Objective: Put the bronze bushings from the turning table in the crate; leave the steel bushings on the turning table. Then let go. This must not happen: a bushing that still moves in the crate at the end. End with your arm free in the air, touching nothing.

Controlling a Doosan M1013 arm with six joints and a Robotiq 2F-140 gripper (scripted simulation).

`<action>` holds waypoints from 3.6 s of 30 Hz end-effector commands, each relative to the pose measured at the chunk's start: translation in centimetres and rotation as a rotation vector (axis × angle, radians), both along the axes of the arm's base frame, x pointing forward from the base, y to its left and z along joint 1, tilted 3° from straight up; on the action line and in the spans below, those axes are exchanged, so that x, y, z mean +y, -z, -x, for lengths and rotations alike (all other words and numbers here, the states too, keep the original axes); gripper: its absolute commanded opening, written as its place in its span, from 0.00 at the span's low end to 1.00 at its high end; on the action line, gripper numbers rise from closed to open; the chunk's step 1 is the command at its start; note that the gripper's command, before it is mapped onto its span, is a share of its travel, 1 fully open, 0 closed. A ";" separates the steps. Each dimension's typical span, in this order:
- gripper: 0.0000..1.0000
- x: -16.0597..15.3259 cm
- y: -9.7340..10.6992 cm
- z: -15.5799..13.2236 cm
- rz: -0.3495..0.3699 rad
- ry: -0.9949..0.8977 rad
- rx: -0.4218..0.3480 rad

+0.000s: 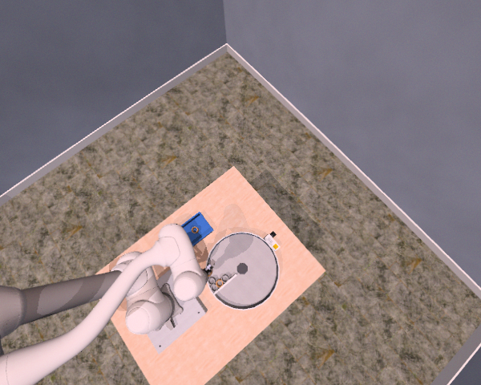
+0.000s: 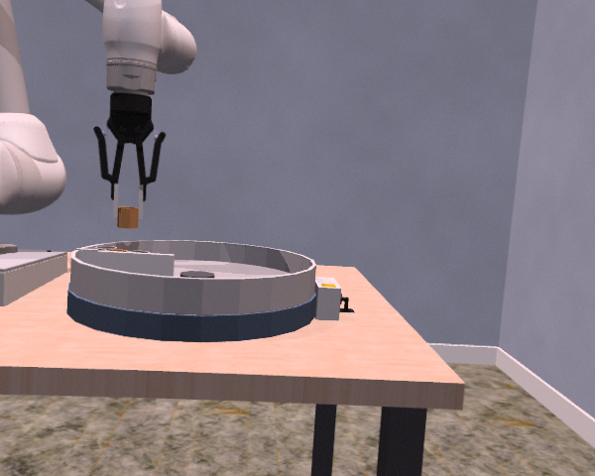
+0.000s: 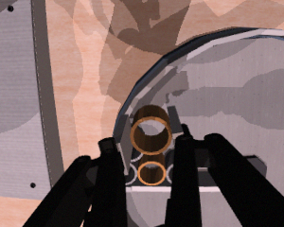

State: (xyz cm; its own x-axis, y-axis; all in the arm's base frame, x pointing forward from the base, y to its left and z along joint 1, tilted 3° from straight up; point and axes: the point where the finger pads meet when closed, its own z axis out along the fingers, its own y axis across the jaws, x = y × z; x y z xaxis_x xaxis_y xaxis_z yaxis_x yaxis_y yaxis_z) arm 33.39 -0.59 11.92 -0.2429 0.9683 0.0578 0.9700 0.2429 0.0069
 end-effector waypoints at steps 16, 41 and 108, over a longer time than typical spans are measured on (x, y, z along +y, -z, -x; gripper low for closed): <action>0.00 14.6 -0.8 0.0 0.001 0.001 0.000; 0.00 25.2 -1.4 0.0 0.001 0.001 0.000; 0.00 25.6 5.7 0.1 0.001 0.001 0.000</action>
State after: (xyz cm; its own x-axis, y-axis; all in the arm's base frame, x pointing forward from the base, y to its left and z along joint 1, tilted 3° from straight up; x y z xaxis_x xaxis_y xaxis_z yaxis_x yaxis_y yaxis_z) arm 33.29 25.03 6.24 -0.2418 0.9687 0.0562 0.9703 0.2418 0.0063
